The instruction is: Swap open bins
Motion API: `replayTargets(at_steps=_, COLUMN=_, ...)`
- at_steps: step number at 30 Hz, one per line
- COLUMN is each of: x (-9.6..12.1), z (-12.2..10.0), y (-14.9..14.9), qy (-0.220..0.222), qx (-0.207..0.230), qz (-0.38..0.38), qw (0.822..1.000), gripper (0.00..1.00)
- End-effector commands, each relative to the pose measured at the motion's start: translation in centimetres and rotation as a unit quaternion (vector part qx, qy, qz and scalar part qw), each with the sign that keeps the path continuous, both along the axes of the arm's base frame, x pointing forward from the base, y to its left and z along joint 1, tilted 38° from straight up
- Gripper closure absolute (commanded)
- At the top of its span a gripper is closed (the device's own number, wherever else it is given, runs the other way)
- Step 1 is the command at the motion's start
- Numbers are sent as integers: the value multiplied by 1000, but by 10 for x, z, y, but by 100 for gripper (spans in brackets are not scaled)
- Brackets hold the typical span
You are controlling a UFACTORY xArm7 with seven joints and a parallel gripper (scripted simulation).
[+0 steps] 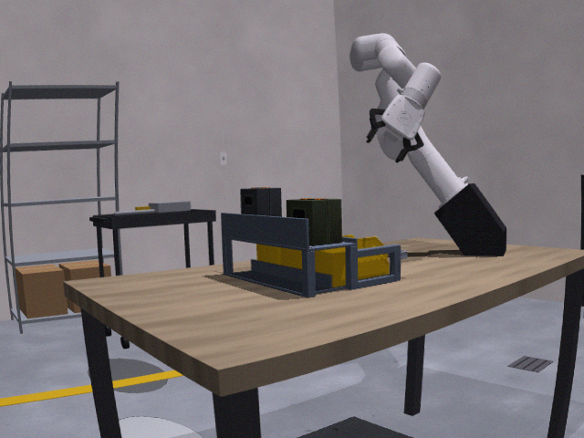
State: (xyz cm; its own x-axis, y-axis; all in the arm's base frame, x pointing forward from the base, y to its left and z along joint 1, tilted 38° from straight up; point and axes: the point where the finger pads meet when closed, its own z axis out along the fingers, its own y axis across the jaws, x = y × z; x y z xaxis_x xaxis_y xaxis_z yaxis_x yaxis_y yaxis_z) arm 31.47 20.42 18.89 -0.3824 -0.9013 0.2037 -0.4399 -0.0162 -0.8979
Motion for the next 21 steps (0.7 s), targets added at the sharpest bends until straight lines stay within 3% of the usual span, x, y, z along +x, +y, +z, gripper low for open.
replayTargets(at_steps=1, x=5, z=-4, y=-14, qy=8, qx=28, qz=-31, qw=999, gripper=0)
replayTargets(at_steps=21, x=9, z=-9, y=-29, qy=15, qx=54, qz=-62, qw=997, gripper=0)
